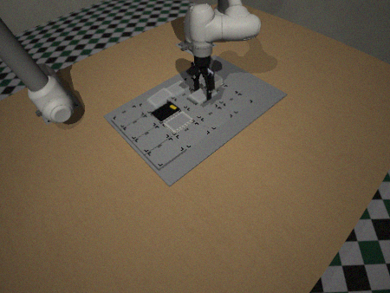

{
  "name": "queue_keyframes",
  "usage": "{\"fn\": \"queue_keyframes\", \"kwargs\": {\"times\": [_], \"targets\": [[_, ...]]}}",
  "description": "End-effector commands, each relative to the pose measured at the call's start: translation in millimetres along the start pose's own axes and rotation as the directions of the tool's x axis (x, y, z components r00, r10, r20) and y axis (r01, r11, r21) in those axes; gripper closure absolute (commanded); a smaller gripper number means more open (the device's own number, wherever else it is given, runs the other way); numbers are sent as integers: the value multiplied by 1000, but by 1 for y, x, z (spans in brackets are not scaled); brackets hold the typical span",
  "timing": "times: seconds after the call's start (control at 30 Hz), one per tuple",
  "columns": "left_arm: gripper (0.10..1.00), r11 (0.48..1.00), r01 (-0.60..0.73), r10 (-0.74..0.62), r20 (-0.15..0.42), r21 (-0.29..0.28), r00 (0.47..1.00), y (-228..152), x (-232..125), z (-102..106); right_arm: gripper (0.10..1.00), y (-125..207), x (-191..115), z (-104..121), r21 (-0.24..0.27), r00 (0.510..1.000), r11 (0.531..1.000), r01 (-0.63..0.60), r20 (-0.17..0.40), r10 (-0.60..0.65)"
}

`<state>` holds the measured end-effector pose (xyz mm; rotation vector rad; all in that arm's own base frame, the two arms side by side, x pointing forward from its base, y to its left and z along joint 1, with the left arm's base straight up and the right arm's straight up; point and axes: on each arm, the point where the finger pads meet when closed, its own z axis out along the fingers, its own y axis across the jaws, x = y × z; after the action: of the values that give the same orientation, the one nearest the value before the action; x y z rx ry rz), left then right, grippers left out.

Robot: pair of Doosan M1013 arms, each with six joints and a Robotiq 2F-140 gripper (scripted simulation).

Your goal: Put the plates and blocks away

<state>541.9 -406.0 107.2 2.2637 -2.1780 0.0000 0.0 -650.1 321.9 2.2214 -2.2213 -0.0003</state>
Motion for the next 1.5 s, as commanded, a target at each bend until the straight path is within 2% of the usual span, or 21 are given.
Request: {"fn": "queue_keyframes", "kwargs": {"times": [0.0, 0.5, 1.47], "targets": [[999, 1000, 0, 0, -1, 1, 1000, -5, 7, -1, 98, 0, 0, -1, 0, 1000, 1000, 0, -1, 0], [999, 1000, 0, 0, -1, 1, 1000, -13, 17, -1, 98, 0, 0, -1, 0, 1000, 1000, 0, -1, 0], [999, 1000, 0, 0, -1, 1, 1000, -12, 16, 32, 98, 0, 0, -1, 0, 1000, 1000, 0, -1, 0]]}}
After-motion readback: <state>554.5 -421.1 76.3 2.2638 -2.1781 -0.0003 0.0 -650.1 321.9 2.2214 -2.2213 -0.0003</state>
